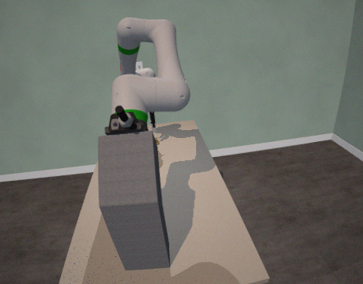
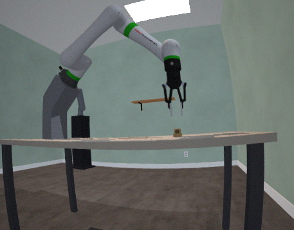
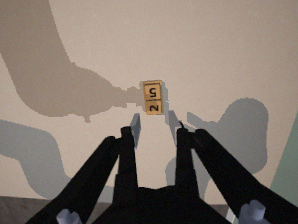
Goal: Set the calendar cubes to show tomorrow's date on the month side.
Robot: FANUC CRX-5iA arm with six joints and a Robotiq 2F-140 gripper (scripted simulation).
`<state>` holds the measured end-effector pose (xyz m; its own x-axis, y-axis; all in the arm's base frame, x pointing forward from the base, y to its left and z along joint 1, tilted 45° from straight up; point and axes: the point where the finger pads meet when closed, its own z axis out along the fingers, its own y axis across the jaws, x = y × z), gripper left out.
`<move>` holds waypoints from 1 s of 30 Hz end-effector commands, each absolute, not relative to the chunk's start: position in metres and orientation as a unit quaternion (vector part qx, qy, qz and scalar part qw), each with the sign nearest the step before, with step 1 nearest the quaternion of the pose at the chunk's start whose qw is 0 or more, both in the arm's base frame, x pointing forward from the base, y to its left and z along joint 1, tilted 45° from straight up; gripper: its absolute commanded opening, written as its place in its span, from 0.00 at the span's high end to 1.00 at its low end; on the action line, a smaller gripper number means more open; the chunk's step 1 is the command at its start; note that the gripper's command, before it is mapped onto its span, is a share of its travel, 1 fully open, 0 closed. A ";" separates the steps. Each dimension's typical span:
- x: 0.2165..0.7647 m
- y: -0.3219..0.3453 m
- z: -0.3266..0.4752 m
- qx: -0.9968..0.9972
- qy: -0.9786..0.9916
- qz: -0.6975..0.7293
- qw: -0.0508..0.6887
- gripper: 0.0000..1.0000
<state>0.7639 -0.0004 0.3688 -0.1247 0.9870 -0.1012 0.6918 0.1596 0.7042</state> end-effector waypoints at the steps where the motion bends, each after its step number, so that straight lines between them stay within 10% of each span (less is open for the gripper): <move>1: 0.764 0.000 0.369 0.595 0.705 0.256 0.288 0.00; 30: 0.757 -0.001 0.376 0.595 0.705 0.256 0.288 0.00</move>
